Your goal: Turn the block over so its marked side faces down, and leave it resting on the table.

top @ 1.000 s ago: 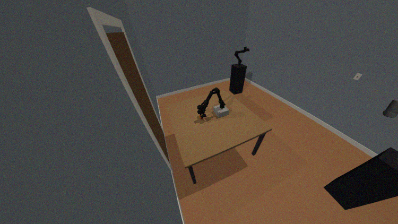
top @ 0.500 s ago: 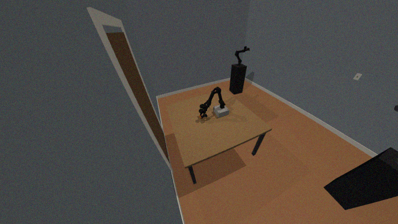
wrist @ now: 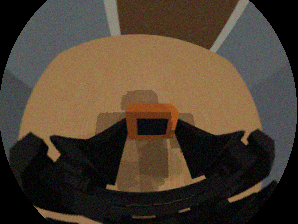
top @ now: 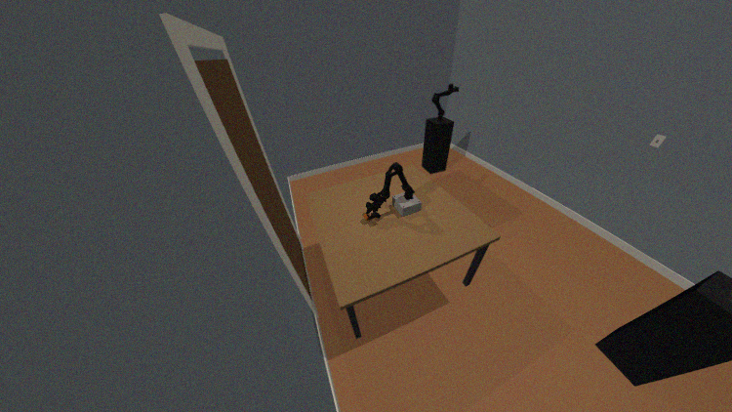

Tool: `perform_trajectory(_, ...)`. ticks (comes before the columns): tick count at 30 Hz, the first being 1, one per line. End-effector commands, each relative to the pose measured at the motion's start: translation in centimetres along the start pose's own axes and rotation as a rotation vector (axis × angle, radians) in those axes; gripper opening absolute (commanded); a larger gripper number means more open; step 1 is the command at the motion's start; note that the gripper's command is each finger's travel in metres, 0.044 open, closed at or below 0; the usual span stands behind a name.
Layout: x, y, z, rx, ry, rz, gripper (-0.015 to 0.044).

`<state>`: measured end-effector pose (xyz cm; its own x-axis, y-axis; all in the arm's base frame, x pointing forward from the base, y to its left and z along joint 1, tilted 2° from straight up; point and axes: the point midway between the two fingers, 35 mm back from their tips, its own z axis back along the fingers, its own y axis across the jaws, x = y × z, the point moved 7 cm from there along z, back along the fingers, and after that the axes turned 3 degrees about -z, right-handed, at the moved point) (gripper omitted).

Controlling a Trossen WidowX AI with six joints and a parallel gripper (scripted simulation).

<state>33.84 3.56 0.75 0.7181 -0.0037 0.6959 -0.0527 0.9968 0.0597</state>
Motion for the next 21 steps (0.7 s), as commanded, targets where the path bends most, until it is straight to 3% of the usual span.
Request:
perform_trajectory(1,-1.2,-0.1,-0.5,-0.002,-0.041,-0.005,0.0)
perform_trajectory(21,-4.3,-0.2,0.0,0.012,-0.317,-0.007,0.0)
